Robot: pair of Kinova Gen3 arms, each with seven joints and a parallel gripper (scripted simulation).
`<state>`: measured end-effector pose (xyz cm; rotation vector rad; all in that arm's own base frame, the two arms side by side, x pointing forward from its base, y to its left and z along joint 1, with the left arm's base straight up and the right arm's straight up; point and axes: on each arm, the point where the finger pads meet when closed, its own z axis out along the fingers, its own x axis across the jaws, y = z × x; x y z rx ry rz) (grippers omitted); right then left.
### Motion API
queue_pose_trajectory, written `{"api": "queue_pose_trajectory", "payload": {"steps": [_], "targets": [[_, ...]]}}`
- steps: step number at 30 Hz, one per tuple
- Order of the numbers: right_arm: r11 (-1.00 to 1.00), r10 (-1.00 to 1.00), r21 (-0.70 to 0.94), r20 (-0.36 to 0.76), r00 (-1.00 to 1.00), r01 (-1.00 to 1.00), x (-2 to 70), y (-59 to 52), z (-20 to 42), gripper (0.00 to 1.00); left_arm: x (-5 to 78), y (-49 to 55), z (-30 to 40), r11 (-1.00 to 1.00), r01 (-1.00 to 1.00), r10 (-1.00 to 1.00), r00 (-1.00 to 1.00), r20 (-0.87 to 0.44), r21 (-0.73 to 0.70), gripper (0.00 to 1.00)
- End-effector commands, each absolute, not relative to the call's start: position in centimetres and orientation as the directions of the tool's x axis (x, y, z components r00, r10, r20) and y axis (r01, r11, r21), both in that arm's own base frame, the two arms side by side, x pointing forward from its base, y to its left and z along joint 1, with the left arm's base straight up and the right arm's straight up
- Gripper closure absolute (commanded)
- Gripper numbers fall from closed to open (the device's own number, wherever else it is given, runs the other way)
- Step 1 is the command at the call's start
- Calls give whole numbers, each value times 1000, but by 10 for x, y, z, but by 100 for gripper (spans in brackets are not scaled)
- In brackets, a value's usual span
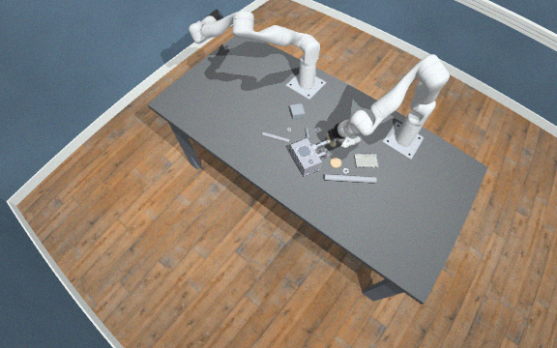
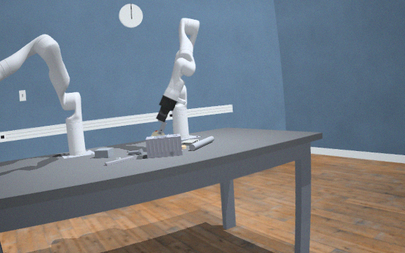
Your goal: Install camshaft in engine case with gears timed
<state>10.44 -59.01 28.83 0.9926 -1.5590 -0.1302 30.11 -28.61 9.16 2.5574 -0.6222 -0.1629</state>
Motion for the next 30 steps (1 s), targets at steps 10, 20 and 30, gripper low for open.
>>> {"api": "queue_pose_trajectory", "payload": {"steps": [10,20,30], "targets": [[628,-642,588,761,88,-509,104,-590,290,0,305,-285,93,-773,-400,-459,889,1,493,71],[628,-642,588,761,88,-509,104,-590,290,0,309,-287,93,-773,-401,-459,889,3,492,71],[628,-642,588,761,88,-509,104,-590,290,0,313,-289,94,-773,-401,-459,889,3,492,71]]}}
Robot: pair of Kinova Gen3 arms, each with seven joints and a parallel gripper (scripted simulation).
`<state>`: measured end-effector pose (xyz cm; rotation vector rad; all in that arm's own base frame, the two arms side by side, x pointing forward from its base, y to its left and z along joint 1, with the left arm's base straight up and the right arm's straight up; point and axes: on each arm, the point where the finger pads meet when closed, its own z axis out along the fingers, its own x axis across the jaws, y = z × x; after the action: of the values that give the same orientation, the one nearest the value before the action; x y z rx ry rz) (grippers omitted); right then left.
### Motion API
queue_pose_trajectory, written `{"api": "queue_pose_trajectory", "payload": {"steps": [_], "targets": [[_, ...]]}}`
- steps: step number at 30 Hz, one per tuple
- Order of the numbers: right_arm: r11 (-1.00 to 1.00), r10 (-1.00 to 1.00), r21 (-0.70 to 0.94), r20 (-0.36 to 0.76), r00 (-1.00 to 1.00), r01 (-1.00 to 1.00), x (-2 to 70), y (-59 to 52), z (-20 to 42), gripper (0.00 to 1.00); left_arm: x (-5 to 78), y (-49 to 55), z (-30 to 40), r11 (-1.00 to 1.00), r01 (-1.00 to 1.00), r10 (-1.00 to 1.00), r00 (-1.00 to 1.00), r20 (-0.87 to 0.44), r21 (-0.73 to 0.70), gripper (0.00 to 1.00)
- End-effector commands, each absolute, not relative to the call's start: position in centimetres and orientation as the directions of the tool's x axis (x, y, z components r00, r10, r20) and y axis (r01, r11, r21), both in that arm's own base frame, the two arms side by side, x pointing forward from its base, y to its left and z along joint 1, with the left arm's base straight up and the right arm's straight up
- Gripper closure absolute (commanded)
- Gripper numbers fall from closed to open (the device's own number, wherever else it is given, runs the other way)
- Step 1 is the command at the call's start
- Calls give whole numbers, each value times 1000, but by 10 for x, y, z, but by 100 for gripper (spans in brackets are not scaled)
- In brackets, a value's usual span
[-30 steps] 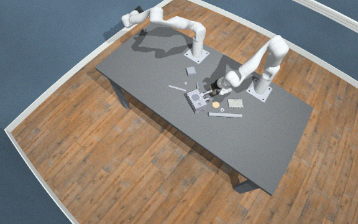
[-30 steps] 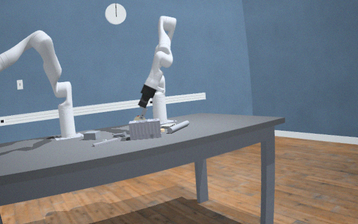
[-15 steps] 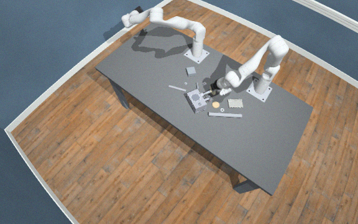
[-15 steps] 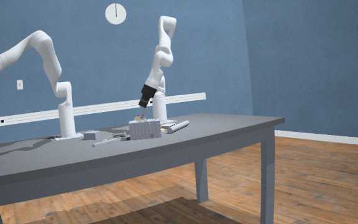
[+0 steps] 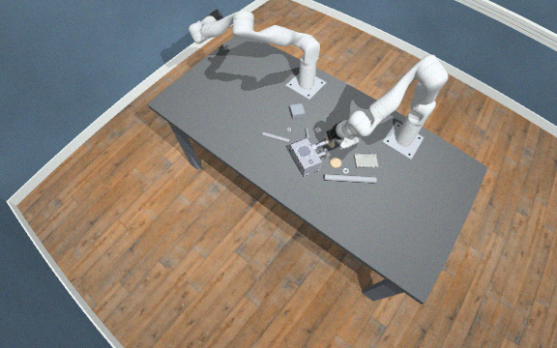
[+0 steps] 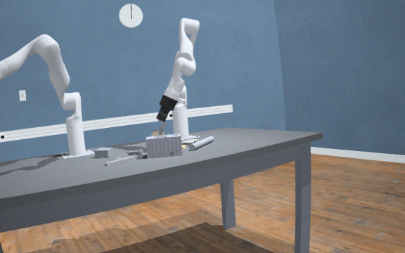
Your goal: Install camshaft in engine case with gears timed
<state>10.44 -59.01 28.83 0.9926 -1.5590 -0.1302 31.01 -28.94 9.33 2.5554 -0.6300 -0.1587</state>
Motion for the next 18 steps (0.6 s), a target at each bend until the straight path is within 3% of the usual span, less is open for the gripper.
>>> {"api": "queue_pose_trajectory", "payload": {"steps": [1,18], "targets": [[628,-642,588,761,88,-509,104,-590,290,0,313,-289,94,-773,-401,-459,889,3,492,71],[628,-642,588,761,88,-509,104,-590,290,0,313,-289,93,-773,-400,-460,888,0,492,71]]}}
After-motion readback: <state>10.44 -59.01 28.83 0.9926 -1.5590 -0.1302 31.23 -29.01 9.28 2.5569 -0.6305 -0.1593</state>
